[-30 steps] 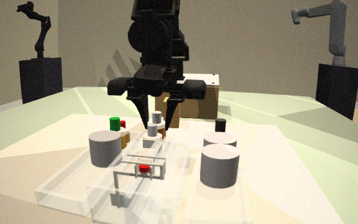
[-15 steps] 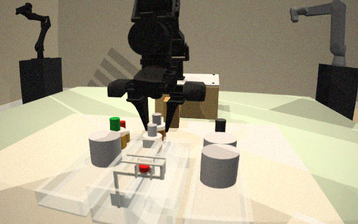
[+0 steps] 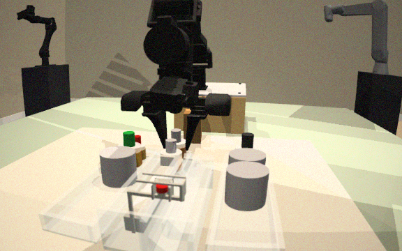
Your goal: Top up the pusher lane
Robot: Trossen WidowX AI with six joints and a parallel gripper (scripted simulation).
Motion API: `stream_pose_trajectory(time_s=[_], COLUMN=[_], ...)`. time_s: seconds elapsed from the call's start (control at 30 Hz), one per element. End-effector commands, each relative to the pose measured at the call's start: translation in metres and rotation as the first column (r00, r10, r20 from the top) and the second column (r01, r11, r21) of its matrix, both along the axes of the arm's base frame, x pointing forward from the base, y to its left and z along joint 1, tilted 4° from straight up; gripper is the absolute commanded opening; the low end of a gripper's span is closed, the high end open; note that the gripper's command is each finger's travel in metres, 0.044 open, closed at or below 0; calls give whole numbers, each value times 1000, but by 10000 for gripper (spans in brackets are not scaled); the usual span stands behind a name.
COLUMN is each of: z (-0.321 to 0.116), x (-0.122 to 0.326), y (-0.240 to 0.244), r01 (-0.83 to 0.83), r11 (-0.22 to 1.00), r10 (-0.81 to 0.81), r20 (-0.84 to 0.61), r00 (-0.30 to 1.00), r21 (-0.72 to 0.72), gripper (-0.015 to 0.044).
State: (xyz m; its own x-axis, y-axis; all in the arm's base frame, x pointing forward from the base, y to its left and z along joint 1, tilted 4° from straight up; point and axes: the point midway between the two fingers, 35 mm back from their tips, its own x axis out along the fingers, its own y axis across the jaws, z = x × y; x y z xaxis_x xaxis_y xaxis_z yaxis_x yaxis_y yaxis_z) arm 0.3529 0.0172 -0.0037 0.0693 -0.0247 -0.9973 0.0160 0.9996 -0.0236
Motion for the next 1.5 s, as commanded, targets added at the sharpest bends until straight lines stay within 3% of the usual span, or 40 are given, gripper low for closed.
stream_pose_trajectory(time_s=[0.0,1.47], z=[0,-8], x=[6,2], y=[0,0], r01=[-3,-3], r11=[1000,1000], r10=[3,3], r20=[25,25], r00=[1000,1000], r21=[4,4], gripper=[0,0])
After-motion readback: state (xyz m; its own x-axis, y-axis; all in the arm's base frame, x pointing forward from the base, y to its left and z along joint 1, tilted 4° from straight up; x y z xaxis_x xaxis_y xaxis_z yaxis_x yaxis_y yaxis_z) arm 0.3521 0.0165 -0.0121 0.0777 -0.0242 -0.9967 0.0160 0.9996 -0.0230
